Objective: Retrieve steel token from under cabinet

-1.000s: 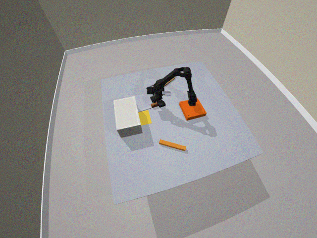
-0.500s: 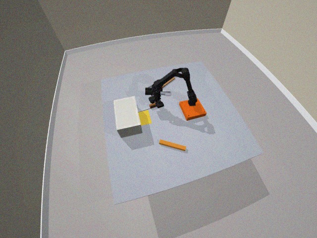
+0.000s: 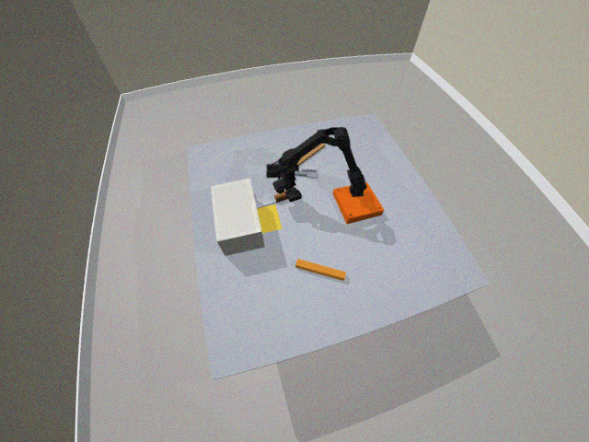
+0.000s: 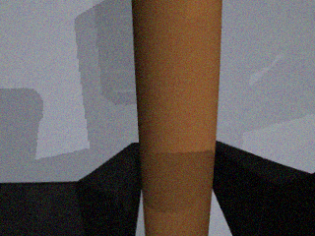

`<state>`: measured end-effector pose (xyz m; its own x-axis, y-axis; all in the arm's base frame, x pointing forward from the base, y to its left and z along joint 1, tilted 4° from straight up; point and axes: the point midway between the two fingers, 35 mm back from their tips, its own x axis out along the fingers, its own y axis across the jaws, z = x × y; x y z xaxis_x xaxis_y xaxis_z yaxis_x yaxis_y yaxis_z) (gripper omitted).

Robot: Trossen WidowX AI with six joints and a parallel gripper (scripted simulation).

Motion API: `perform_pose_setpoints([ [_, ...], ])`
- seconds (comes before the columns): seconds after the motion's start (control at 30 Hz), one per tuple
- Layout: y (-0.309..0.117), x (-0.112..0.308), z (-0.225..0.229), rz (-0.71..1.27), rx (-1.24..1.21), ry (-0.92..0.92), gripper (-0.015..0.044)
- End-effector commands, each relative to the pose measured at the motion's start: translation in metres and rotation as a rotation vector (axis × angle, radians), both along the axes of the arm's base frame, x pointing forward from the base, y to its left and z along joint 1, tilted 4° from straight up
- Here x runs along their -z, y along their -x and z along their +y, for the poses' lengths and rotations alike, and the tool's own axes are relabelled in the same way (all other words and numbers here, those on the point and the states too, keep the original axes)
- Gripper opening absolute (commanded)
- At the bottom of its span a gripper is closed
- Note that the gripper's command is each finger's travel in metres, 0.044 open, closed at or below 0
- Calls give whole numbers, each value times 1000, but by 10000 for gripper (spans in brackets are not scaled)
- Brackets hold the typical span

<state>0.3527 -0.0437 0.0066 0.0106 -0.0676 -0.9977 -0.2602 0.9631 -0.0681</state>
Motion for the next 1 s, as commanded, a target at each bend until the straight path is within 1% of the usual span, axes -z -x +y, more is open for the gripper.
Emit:
perform_pose_setpoints([
  [0.0,-6,0,2,-1,2,2,0],
  [0.97,-34,-1,10,-4,2,1,0],
])
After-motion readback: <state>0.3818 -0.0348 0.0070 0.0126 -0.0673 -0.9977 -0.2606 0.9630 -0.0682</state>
